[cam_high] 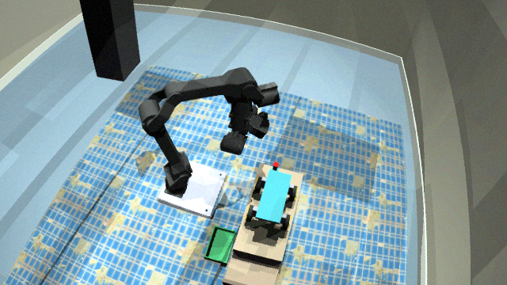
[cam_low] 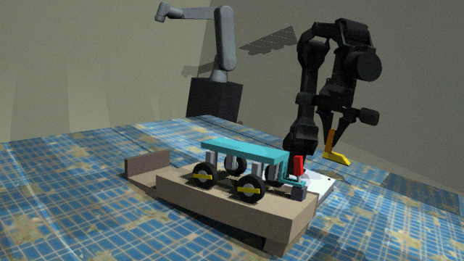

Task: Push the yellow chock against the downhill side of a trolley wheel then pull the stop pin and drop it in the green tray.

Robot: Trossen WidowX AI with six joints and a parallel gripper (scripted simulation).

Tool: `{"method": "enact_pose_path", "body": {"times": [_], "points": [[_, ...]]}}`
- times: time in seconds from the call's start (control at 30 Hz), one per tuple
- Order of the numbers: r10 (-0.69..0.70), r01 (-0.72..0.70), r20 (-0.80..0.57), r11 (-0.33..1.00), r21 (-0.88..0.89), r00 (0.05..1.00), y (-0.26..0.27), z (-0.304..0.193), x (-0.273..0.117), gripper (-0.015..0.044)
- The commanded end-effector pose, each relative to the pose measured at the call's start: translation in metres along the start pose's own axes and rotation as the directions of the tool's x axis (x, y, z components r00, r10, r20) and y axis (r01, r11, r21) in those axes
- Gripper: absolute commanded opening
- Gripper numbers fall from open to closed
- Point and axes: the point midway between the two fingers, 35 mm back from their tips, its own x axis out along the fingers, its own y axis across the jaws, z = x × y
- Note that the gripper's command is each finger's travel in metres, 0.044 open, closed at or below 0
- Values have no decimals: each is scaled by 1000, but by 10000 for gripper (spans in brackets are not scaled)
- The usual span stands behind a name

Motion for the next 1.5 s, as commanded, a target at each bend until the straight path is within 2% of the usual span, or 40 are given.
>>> {"method": "enact_pose_path", "body": {"times": [0.0, 1.47], "points": [[-2, 2, -6, 1000, -6, 1000, -11, 2, 2, 0], [-15, 15, -3, 1000, -11, 1000, -140, 37, 6, 0]]}}
